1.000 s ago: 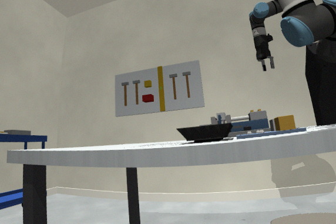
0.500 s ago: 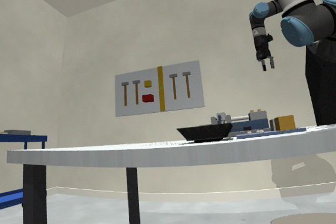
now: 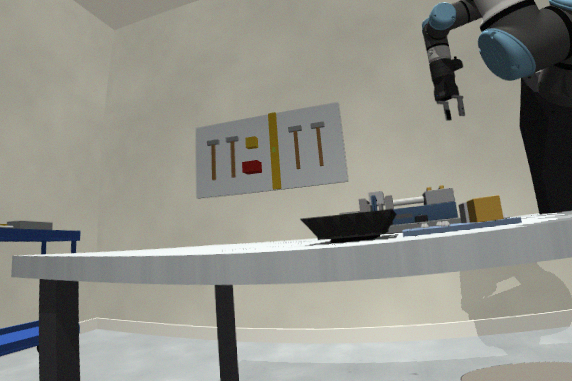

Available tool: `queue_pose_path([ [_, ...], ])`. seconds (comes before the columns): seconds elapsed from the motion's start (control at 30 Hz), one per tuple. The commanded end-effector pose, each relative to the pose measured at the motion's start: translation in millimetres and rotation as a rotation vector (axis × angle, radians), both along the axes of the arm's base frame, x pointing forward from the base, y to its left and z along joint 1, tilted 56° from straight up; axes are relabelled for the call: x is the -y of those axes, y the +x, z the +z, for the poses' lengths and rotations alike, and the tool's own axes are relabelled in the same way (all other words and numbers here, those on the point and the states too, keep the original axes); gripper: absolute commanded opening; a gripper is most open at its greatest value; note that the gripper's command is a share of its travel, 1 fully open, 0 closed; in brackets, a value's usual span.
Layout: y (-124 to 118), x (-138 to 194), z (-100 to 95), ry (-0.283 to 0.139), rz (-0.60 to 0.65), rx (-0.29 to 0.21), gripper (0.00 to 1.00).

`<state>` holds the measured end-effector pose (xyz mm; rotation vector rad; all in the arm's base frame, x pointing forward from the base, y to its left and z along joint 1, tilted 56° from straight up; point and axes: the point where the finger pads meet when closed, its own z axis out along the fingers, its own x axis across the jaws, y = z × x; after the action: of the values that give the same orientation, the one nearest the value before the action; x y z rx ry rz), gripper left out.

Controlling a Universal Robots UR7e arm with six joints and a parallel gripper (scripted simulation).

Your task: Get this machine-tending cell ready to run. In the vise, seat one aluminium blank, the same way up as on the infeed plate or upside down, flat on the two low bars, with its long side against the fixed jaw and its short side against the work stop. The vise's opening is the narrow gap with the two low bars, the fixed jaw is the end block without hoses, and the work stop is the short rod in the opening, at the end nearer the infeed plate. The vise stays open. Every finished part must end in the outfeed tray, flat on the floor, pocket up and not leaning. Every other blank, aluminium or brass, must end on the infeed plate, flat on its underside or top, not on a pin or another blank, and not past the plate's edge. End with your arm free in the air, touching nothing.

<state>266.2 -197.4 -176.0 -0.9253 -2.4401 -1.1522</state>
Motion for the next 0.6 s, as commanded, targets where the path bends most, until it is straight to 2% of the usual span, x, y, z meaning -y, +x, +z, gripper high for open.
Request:
queue_pose_path([
  [0.0, 20.9, -15.4, 19.8, -0.007, -0.029, -0.038, 1.0],
  [0.1, 26.0, -19.0, 24.6, -0.009, -0.037, -0.048, 1.0],
  [0.27, 57.5, -45.9, 55.7, -0.019, -0.086, -0.106, 1.0],
  [0.37, 64.6, -53.2, 63.3, -0.021, -0.098, -0.119, 1.0],
  [0.43, 77.0, -67.5, 77.3, -0.023, -0.12, -0.143, 1.0],
  [0.5, 78.9, -70.0, 79.6, -0.023, -0.123, -0.147, 1.0],
  [0.57, 91.2, -86.7, 94.8, -0.023, -0.146, -0.173, 1.0],
])
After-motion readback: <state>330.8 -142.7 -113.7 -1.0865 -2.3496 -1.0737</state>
